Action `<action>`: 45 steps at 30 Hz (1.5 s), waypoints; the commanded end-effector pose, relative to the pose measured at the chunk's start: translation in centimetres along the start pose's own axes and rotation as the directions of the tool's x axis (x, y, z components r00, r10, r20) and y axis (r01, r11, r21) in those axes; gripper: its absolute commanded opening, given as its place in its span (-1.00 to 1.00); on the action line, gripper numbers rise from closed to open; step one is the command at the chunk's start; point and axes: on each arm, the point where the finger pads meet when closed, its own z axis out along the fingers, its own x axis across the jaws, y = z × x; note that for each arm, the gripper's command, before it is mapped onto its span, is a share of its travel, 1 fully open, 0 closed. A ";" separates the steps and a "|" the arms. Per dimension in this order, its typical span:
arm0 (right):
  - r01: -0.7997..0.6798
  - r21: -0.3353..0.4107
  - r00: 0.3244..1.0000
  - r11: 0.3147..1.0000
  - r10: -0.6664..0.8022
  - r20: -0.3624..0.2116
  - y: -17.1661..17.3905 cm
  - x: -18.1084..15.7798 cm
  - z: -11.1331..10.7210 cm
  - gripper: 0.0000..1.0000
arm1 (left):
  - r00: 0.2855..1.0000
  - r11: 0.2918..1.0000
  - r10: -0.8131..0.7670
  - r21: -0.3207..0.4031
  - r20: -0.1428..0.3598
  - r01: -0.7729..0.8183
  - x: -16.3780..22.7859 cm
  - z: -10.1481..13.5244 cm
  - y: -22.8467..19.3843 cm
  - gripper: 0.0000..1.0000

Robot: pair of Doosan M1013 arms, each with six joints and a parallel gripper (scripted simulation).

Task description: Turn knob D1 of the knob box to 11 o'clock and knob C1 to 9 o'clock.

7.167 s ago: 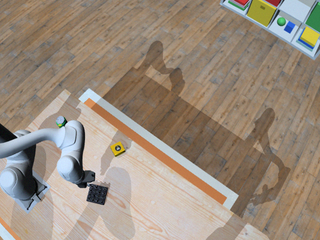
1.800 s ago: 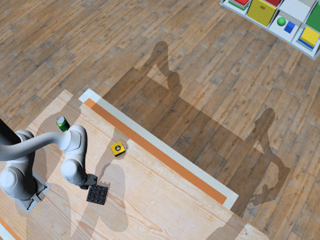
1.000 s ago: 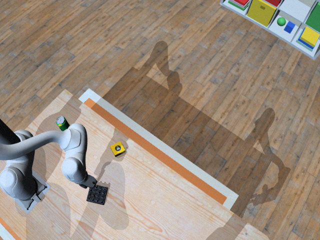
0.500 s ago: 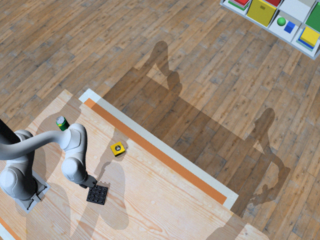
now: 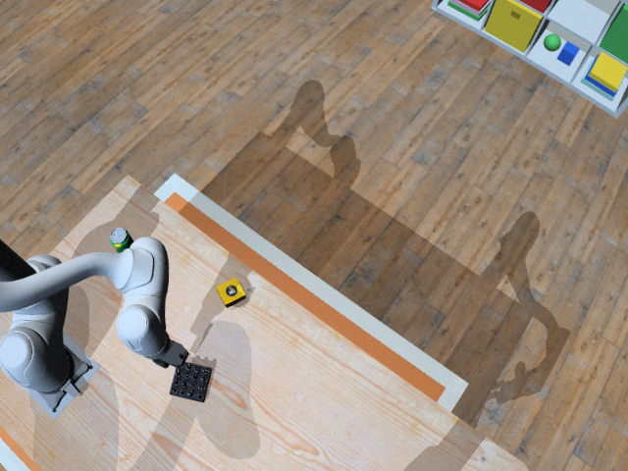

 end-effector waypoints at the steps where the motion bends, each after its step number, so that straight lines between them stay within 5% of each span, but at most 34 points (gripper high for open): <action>1: 0.000 -0.001 1.000 1.000 0.000 0.000 0.0 0.0 0.0 1.00 | 1.000 1.000 0.000 0.000 0.001 0.000 0.0 -0.7 0.0 -0.07; 5: 0.000 -0.001 1.000 1.000 0.000 0.000 0.0 0.0 0.0 1.00 | 1.000 1.000 0.000 0.000 0.001 0.000 0.0 -0.7 0.0 -0.07; 6: 0.000 -0.001 1.000 1.000 0.000 0.000 0.0 0.0 0.0 1.00 | 1.000 1.000 0.000 0.000 0.001 0.000 0.0 -0.7 0.0 1.00; 15: 0.000 -0.001 1.000 1.000 0.000 0.000 0.0 0.0 0.0 1.00 | 1.000 1.000 0.000 0.000 0.001 0.000 0.4 -2.0 -0.9 1.00; 25: 0.000 -0.001 1.000 1.000 0.000 0.000 0.0 0.0 0.0 1.00 | 1.000 1.000 0.000 0.000 0.001 0.000 2.3 -8.6 -5.3 1.00; 33: 0.000 -0.001 1.000 1.000 0.000 0.000 0.0 0.0 0.0 1.00 | 1.000 1.000 0.000 0.000 0.001 0.000 3.2 -11.5 -7.3 1.00; 45: 0.000 -0.001 1.000 1.000 0.000 0.000 0.0 0.0 0.0 1.00 | 1.000 1.000 0.000 0.000 0.001 0.000 3.4 -12.2 -7.8 1.00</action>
